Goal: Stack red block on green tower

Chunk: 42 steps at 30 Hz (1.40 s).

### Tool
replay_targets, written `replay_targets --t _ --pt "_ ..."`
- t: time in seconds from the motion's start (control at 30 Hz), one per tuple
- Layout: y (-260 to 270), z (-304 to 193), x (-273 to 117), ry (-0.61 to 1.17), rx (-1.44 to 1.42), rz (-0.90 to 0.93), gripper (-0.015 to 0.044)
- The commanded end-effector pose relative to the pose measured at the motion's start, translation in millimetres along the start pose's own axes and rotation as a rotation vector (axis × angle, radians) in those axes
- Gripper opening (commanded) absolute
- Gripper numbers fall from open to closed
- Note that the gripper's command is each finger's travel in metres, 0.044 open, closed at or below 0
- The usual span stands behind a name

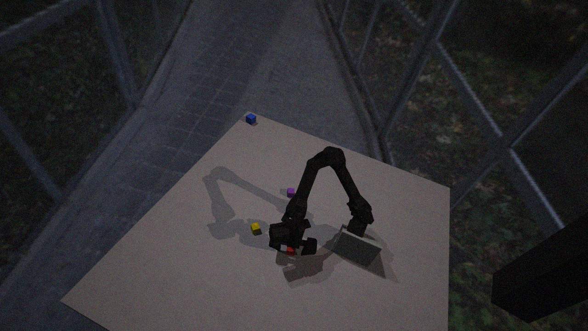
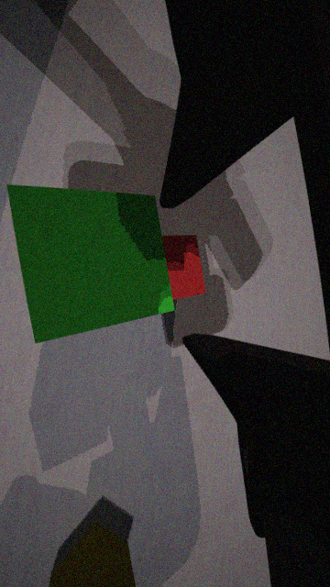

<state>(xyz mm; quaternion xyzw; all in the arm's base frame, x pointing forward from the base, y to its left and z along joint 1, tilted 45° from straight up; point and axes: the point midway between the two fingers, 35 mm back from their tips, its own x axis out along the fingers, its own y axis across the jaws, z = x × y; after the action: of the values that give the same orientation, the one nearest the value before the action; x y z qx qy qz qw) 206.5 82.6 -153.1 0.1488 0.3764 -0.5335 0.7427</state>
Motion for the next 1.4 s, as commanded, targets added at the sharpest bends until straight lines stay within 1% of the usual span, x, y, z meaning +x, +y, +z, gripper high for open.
replay_targets --t 0.0,0.47,0.83,1.1,1.23,1.37 --pt "-1 1 7 -0.007 -0.005 0.002 0.044" --pt "-1 1 8 -0.007 -0.005 0.002 0.044" --pt "-1 1 8 -0.007 -0.005 0.002 0.0151" --pt "-1 1 8 -0.007 -0.005 0.002 0.0098" --pt "-1 1 -2 -0.006 -0.005 0.002 0.0" --pt "-1 0 -24 -0.005 -0.005 0.002 0.0"
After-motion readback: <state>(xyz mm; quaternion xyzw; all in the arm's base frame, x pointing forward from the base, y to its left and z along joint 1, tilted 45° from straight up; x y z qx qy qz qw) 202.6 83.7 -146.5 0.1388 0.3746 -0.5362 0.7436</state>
